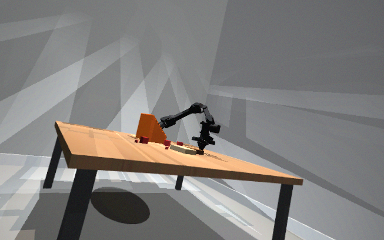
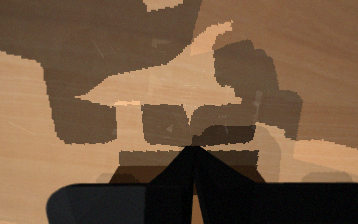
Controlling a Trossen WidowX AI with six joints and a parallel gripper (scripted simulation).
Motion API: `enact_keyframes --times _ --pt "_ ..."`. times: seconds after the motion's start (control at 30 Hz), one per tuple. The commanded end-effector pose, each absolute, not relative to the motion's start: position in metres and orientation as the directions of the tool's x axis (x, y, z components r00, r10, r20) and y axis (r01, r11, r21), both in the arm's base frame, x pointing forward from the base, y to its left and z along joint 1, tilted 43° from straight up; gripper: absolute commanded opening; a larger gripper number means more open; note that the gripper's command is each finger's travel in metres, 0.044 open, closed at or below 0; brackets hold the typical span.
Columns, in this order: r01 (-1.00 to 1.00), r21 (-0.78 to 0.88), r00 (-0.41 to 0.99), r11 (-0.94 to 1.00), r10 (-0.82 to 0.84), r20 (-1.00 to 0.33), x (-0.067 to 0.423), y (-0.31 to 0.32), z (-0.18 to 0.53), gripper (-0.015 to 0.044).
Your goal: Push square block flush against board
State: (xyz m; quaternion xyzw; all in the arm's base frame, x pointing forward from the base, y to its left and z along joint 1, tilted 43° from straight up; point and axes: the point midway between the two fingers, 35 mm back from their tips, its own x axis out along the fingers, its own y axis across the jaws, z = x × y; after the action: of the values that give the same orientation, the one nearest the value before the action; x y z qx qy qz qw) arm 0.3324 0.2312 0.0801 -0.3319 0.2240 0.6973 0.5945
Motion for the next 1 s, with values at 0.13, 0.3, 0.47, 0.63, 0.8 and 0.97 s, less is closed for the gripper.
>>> enact_keyframes --times 0.13,0.3,0.47,0.63,0.8,0.97 --pt "-0.978 -0.068 -0.085 -0.196 0.677 -0.731 0.332 0.224 0.068 0.0000" --pt "-0.978 -0.068 -0.085 -0.196 0.677 -0.731 0.333 0.220 0.063 0.0000" --pt "-0.978 -0.068 -0.085 -0.196 0.677 -0.731 0.334 0.216 0.059 0.0000" --pt "-0.978 -0.068 -0.085 -0.196 0.677 -0.731 0.335 0.214 0.057 0.0000" --pt "-0.978 -0.068 -0.085 -0.197 0.677 -0.731 0.334 0.218 0.062 0.0000" --pt "-0.978 -0.068 -0.085 -0.197 0.677 -0.731 0.334 0.224 0.067 0.0000"
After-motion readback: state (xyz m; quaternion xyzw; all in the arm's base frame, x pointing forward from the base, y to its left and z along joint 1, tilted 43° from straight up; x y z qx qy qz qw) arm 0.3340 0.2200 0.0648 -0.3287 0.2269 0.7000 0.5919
